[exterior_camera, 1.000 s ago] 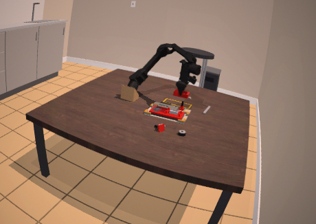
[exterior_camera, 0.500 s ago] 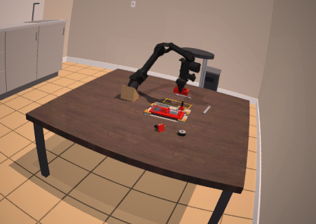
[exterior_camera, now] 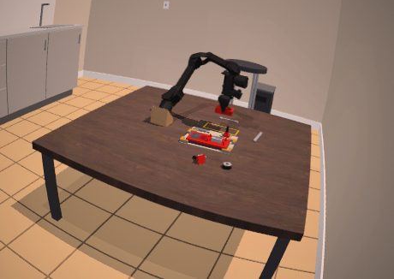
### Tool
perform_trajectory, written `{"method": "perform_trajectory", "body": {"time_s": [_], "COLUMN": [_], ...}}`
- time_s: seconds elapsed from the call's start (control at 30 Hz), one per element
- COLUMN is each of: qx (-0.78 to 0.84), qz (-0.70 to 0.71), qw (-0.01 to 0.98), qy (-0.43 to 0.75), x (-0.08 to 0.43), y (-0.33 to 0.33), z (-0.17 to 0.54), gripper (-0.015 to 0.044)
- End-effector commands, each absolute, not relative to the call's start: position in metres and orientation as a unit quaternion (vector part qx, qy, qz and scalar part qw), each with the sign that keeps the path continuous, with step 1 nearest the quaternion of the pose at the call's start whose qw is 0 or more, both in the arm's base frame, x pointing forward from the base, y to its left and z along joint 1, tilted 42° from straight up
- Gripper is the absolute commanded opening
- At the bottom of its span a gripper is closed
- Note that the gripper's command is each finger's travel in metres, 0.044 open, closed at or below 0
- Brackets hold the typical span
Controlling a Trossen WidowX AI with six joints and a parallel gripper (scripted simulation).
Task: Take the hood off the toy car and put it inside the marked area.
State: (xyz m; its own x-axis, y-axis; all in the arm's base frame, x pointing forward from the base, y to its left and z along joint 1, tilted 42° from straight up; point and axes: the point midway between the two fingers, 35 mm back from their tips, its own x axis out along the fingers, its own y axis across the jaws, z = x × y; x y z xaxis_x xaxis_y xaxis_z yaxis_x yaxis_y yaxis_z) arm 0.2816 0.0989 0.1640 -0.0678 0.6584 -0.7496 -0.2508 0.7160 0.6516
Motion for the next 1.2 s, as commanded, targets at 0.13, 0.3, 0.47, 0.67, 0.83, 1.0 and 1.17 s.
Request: {"method": "perform_trajectory", "body": {"time_s": [0.13, 0.3, 0.47, 0.67, 0.83, 1.0, 1.17], "qx": [0.162, 0.162, 0.162, 0.162, 0.162, 0.162, 0.162], "qz": [0.340, 0.340, 0.340, 0.340, 0.340, 0.340, 0.340], "qw": [0.663, 0.663, 0.663, 0.663, 0.663, 0.663, 0.663], "qy": [0.647, 0.647, 0.647, 0.647, 0.647, 0.647, 0.647], "x": [0.280, 0.280, 0.280, 0.281, 0.281, 0.281, 0.281], "y": [0.102, 0.104, 0.106, 0.108, 0.110, 0.112, 0.114], "z": [0.162, 0.160, 0.158, 0.155, 0.153, 0.150, 0.148], "gripper": [0.0000, 0.0000, 0.0000, 0.0000, 0.0000, 0.0000, 0.0000]}}
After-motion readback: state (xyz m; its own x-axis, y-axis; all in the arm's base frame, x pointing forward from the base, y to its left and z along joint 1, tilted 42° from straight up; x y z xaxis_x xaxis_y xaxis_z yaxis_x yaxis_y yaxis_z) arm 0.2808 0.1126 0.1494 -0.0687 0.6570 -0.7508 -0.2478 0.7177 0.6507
